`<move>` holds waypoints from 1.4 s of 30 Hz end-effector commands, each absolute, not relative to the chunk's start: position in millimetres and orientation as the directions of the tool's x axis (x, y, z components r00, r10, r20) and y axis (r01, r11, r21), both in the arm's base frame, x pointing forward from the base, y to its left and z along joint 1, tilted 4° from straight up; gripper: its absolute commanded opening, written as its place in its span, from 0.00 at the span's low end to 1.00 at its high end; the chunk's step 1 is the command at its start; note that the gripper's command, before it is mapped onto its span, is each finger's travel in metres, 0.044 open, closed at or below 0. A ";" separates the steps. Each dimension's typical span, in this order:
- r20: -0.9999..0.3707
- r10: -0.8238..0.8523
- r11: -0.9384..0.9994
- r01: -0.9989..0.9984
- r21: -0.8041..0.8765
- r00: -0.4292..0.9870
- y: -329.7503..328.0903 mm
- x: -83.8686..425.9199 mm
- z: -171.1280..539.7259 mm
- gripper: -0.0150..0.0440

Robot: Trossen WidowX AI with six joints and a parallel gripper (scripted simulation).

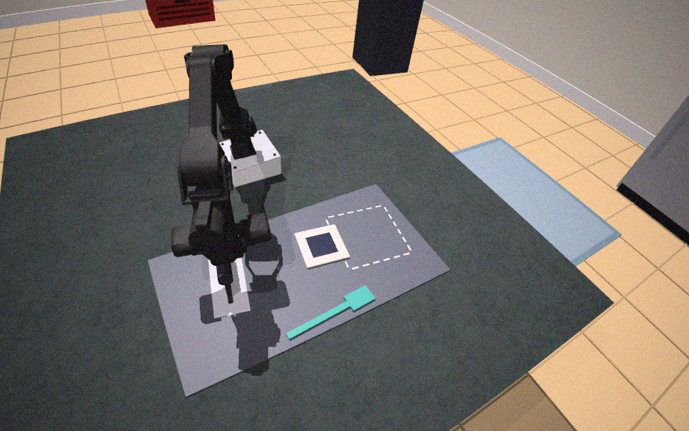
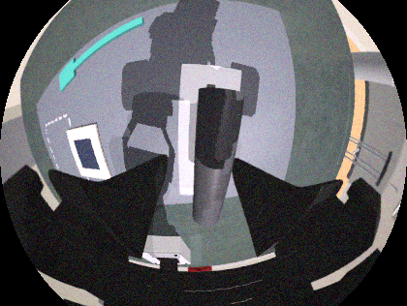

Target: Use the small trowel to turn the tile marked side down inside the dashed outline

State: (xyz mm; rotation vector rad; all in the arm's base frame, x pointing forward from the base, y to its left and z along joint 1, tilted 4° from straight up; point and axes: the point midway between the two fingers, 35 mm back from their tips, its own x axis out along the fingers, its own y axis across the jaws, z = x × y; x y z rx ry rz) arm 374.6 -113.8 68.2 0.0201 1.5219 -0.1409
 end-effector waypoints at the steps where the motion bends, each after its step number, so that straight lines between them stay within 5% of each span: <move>1: -0.996 -0.083 0.992 0.101 -0.079 0.040 -114.6 373.8 63.4 0.71; 23: -0.996 -0.083 0.992 0.101 -0.079 0.040 -114.7 373.8 63.1 0.47; 30: -0.996 -0.083 0.992 0.096 -0.079 0.040 -114.7 373.8 63.1 0.47; 42: -0.996 -0.083 0.966 -0.241 -0.090 0.040 -114.6 373.8 63.1 0.47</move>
